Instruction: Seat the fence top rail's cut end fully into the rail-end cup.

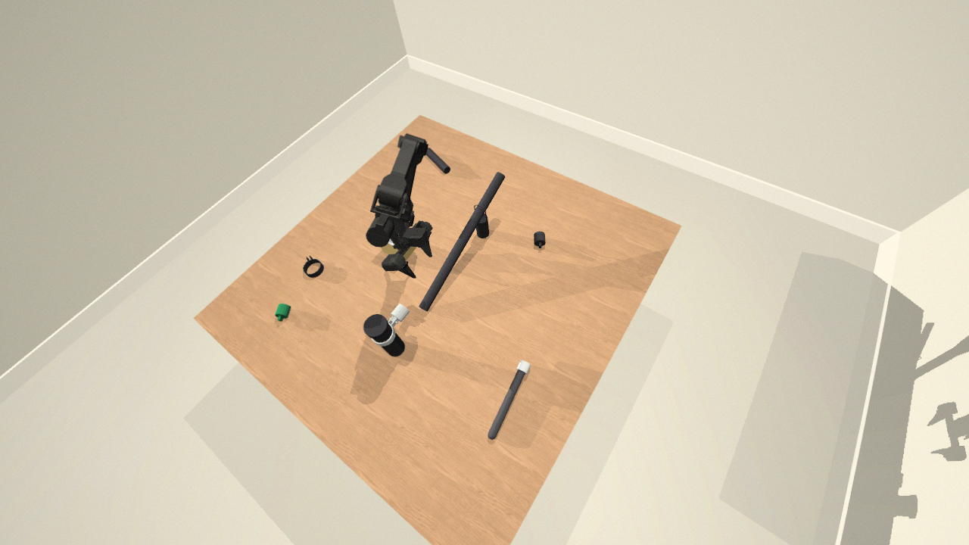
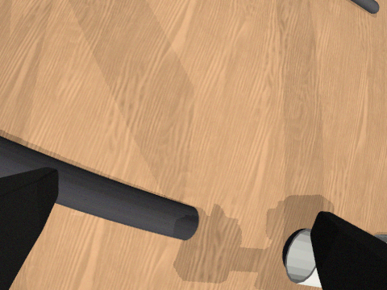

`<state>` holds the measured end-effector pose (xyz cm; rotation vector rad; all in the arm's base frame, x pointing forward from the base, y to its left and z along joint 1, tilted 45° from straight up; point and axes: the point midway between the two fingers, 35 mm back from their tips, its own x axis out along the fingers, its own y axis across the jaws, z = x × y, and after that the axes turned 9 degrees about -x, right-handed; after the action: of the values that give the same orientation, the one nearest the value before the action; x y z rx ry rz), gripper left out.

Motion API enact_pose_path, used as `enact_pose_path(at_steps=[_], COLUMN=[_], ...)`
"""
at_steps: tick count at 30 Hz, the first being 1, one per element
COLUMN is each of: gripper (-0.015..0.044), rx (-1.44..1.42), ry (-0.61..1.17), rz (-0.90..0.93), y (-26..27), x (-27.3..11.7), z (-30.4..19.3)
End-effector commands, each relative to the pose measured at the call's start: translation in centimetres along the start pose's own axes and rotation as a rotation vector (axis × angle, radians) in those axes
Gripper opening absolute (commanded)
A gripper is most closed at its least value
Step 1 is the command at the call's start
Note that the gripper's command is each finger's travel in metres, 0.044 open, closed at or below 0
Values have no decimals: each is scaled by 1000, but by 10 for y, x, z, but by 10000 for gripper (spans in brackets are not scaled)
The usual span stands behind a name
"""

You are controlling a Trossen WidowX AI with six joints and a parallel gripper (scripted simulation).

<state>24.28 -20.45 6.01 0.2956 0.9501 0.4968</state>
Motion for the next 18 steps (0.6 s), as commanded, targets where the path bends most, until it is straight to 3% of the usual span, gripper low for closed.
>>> enact_pose_path(at_steps=[1,14,18], gripper=[440,440,440], rx=[466,466,308], ry=[23,23,62], rz=[-31,-31,-4], y=[33,33,37], x=[-21,-21,-12], z=[9,9,10])
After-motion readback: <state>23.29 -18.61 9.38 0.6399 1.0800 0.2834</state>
